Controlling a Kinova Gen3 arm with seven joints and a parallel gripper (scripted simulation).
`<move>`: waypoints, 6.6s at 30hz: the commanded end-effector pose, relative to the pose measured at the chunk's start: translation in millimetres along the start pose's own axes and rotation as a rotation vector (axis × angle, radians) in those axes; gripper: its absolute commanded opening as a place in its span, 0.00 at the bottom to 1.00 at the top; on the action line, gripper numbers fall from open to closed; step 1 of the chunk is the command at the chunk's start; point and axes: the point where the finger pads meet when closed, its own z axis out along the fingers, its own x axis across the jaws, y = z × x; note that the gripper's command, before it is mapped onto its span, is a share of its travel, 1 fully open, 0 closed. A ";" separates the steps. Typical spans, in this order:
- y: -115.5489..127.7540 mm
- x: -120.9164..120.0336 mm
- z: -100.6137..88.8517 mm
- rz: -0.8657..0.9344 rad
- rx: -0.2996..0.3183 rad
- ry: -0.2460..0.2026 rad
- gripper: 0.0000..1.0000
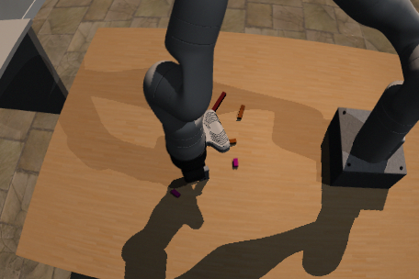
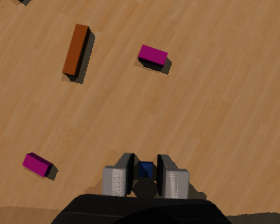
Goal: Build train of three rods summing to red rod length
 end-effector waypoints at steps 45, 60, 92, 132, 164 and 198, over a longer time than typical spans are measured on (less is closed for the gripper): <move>0.6 -0.2 -47.5 0.000 -0.002 -0.001 0.24; 0.5 -0.1 -100.6 0.000 -0.002 -0.001 0.24; -45.3 64.1 -101.0 -0.019 -0.002 0.000 0.24; -45.1 64.4 -13.0 -0.019 -0.002 -0.001 0.24; -45.1 64.4 -13.0 -0.019 -0.002 -0.001 0.24; -45.1 64.4 -0.9 -0.019 -0.002 -0.001 0.24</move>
